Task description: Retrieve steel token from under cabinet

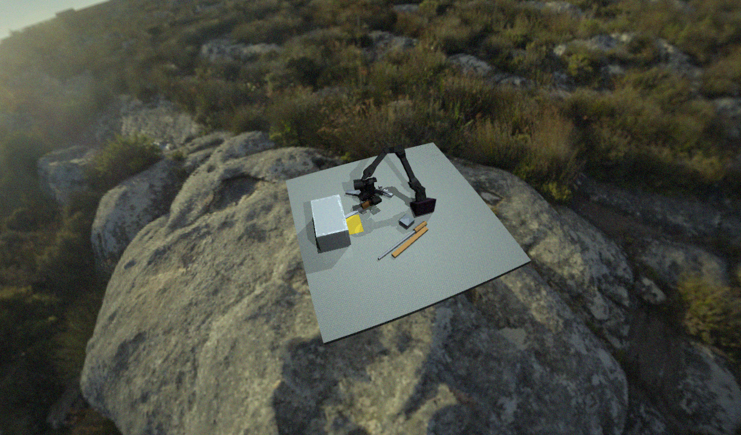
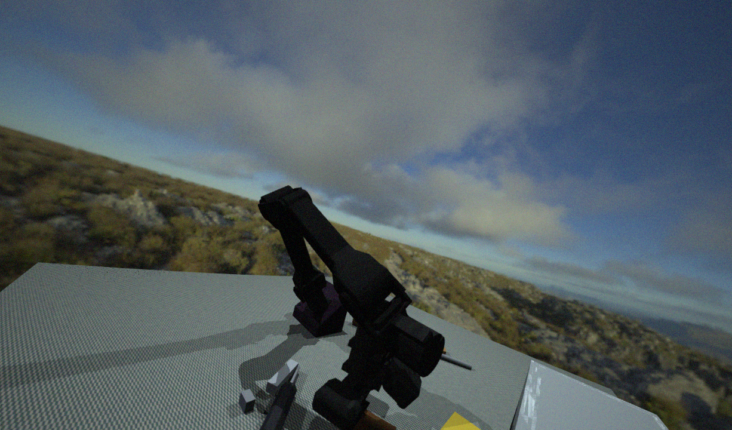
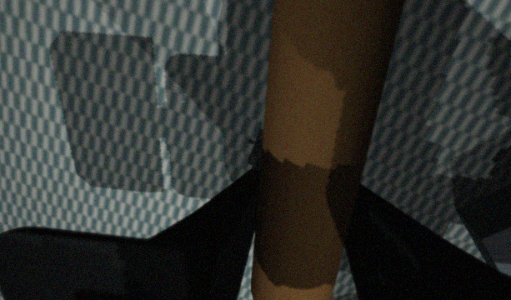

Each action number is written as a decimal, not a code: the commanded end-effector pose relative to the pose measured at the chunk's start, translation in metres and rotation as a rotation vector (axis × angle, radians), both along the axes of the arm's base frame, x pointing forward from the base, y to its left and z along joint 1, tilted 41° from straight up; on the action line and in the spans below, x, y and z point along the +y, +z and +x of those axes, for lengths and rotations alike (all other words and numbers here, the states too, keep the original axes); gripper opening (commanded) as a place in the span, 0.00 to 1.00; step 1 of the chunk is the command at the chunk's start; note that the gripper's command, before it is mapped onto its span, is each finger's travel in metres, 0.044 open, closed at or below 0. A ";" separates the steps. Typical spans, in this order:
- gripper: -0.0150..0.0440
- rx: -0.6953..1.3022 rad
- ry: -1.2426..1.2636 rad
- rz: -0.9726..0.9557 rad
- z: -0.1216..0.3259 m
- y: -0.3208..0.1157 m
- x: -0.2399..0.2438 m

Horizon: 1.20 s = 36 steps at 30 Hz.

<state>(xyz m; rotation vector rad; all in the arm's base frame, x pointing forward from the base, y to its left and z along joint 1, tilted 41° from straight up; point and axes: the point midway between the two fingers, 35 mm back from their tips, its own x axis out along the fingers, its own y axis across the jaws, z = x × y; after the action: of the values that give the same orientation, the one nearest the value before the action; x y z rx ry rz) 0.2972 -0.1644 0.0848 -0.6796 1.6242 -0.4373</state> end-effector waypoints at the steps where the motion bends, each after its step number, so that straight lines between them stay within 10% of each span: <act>1: 0.25 -0.004 -0.003 -0.003 0.008 -0.001 0.000; 36: 0.25 -0.007 -0.003 -0.003 0.046 -0.006 0.003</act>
<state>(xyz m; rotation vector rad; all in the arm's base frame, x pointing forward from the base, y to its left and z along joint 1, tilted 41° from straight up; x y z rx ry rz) 0.3375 -0.1611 0.0791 -0.6789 1.6223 -0.4376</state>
